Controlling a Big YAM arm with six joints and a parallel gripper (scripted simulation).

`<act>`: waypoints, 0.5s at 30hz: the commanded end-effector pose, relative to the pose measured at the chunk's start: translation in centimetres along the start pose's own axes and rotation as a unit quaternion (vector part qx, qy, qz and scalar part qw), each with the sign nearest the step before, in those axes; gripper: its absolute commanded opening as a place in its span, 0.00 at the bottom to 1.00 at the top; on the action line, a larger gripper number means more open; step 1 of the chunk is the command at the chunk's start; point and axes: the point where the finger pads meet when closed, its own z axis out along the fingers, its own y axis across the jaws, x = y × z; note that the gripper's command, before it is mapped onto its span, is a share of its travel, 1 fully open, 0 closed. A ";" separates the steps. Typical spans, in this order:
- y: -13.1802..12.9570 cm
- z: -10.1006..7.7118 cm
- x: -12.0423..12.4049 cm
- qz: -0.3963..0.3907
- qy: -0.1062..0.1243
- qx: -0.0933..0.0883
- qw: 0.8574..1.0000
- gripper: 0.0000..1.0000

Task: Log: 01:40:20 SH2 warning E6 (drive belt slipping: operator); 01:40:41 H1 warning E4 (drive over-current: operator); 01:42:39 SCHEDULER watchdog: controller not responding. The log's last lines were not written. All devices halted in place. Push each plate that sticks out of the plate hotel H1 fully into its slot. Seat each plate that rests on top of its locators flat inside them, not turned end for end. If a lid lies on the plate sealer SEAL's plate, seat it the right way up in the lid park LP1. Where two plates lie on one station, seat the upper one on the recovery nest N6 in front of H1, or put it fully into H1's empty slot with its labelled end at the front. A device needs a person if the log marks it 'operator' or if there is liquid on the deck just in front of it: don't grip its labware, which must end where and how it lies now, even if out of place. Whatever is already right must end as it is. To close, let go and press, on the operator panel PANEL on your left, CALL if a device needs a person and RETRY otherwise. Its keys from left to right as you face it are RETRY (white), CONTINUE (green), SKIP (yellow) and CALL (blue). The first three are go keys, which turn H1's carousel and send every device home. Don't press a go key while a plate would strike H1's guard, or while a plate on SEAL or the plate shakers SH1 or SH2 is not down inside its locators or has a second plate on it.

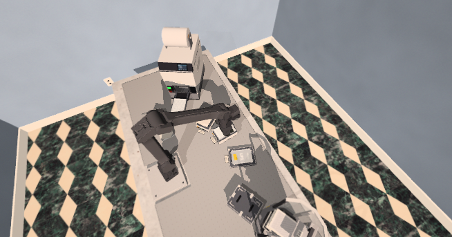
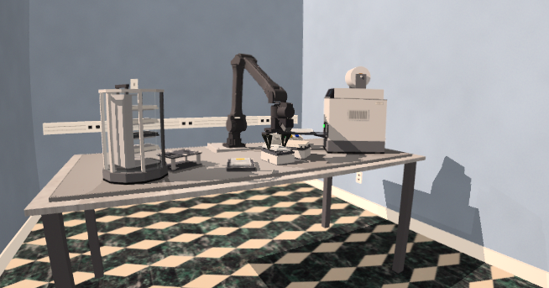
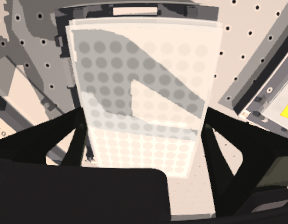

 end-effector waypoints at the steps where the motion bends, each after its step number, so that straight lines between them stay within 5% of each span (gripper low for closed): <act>1: 0.2 -1.1 -1.2 -0.001 -0.016 -0.001 1.000 0.84; 15: 0.7 -1.2 -1.0 -0.004 -0.014 -0.001 1.000 0.84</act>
